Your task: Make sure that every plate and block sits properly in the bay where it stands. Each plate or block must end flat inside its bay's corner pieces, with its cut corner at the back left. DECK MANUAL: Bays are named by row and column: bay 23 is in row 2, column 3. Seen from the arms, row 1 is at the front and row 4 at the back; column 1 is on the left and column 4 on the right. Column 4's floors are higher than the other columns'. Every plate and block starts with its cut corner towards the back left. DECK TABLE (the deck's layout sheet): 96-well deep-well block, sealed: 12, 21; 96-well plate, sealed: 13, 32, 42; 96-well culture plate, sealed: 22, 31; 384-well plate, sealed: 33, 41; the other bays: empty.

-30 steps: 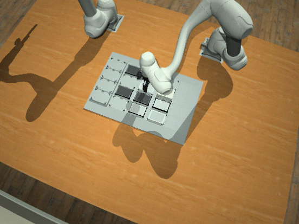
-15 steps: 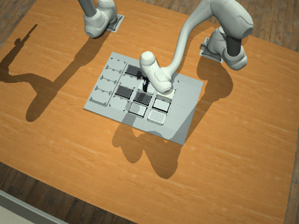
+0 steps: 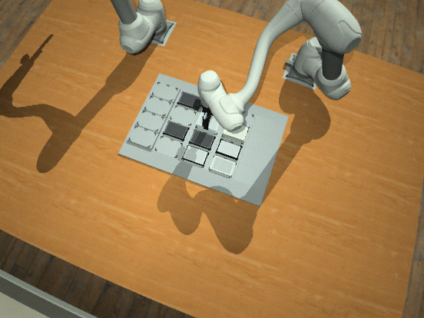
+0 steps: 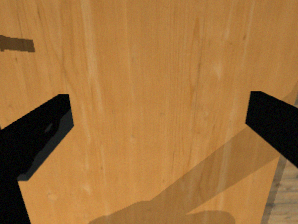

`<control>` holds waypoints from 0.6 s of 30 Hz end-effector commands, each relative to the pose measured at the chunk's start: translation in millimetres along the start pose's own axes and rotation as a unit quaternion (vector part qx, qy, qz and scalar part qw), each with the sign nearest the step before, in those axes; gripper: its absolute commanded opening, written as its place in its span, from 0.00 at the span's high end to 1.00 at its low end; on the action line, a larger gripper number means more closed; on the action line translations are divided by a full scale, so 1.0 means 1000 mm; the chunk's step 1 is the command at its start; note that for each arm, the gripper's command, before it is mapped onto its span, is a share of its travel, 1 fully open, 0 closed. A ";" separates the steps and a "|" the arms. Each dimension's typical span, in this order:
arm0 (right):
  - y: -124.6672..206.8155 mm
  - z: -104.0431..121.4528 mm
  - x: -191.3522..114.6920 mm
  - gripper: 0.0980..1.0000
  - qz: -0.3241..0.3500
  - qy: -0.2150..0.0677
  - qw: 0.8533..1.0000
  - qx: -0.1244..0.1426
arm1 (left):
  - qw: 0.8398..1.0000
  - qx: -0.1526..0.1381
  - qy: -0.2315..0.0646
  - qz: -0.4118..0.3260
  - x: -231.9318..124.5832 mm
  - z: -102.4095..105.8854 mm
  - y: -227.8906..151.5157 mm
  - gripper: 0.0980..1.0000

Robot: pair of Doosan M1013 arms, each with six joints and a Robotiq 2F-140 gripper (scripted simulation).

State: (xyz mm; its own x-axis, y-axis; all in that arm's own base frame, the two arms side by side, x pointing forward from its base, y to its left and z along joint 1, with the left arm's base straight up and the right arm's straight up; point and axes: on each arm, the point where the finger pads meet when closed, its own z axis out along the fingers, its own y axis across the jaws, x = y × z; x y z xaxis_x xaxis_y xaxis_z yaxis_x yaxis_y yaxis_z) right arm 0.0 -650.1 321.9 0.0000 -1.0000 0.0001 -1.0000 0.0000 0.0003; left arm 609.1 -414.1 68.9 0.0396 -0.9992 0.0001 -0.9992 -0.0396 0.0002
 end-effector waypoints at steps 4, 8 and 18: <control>0.000 -0.001 0.000 0.00 0.000 0.001 1.000 0.000 | 1.000 0.001 0.000 0.000 0.000 -0.010 -0.001 1.00; 0.000 -0.001 0.000 0.00 0.000 0.001 1.000 0.000 | 1.000 0.001 0.000 0.000 0.000 -0.015 -0.001 1.00; 0.000 -0.001 0.000 0.00 0.000 0.001 1.000 0.000 | 1.000 0.001 0.000 0.000 0.000 -0.026 -0.001 1.00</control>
State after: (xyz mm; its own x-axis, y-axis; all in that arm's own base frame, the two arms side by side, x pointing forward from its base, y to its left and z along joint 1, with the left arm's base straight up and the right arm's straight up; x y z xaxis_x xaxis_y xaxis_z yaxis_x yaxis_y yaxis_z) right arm 0.0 -650.1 321.9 0.0000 -1.0000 0.0001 -1.0000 0.0000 0.0003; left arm 609.1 -414.1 90.1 0.0396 -0.9992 0.0001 -0.9992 -0.0396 0.0002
